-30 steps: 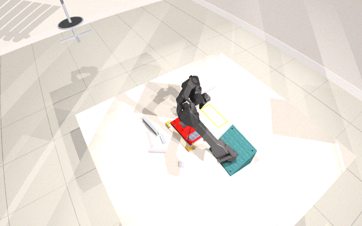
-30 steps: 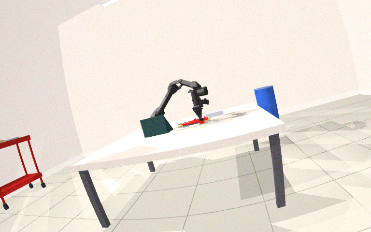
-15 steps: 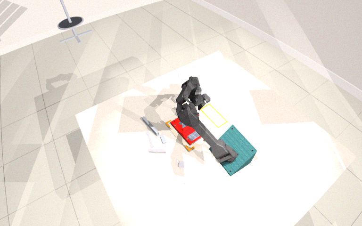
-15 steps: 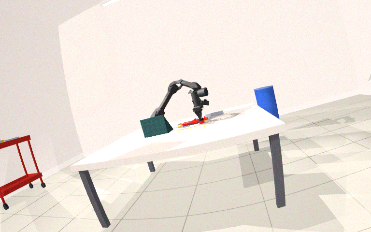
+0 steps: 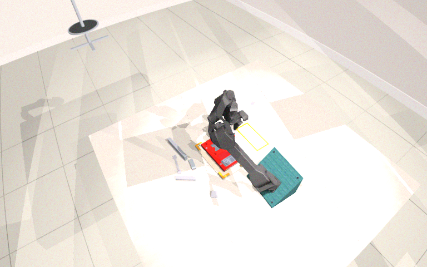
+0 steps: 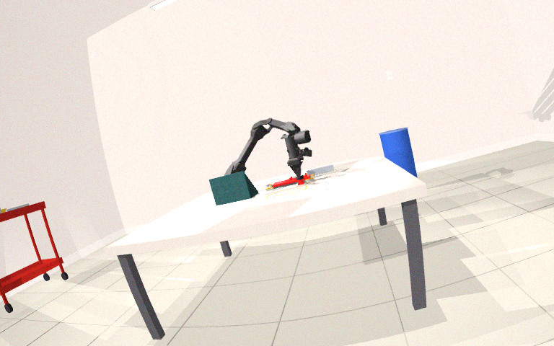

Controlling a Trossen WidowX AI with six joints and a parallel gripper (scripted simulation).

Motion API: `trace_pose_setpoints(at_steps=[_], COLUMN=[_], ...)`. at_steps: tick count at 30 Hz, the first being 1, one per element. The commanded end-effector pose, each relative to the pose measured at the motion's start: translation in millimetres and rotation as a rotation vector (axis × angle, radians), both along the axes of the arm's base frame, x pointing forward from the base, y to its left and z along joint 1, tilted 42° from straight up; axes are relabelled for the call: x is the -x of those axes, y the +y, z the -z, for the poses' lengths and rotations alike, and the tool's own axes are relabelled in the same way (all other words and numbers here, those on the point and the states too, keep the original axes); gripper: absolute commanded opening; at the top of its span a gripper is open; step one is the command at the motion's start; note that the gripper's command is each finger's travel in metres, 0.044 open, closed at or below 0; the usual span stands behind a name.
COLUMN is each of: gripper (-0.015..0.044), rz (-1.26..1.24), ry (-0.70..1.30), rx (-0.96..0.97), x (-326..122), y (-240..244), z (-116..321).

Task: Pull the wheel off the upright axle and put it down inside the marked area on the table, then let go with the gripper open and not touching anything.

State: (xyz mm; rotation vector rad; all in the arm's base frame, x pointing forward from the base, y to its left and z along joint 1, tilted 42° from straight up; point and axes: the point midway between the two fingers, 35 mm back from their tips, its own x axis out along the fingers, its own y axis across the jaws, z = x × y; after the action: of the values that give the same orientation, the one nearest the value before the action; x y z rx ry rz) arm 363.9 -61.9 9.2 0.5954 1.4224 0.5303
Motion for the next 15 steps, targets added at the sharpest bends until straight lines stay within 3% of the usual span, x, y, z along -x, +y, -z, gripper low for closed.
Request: trace_pose_setpoints(at_steps=[1, 15], gripper=[0.0000, 0.0000], rz=[-0.001, 0.000], ry=[-0.003, -0.003], rx=[0.002, 0.002], x=[-0.4, -0.2], y=[-1.9, -5.0], z=[-1.6, -5.0])
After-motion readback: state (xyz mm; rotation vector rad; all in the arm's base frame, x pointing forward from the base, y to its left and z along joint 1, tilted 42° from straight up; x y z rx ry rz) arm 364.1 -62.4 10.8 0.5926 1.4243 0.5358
